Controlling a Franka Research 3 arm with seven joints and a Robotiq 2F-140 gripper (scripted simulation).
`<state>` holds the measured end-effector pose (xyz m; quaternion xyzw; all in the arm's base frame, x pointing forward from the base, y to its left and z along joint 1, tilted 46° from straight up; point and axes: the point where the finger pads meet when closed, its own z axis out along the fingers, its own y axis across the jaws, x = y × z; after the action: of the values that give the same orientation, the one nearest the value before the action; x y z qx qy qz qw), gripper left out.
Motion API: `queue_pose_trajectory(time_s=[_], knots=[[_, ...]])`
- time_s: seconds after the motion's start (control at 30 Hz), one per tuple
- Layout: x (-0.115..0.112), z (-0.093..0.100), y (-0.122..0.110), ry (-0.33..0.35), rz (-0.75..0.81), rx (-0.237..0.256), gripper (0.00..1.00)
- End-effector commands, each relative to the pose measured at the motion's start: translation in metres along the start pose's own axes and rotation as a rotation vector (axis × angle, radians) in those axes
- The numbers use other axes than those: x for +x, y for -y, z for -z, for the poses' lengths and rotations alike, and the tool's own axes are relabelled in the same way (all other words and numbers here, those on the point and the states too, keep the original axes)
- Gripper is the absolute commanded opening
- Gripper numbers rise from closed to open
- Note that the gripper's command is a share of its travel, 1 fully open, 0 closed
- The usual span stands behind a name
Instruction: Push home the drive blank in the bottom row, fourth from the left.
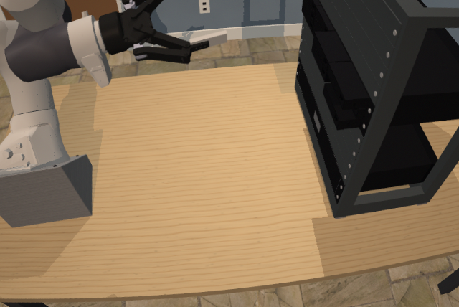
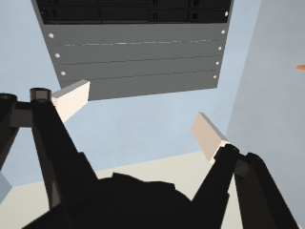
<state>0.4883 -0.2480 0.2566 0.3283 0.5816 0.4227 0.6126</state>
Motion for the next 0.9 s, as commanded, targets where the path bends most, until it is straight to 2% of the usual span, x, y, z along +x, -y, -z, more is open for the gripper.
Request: queue_pose_trajectory(time_s=[0.0, 0.87], knots=[[0.003, -0.002, 0.004, 0.012, -0.153, 0.003, 1.00], [0.031, -0.008, 0.034, 0.050, -0.523, 0.043, 1.00]])
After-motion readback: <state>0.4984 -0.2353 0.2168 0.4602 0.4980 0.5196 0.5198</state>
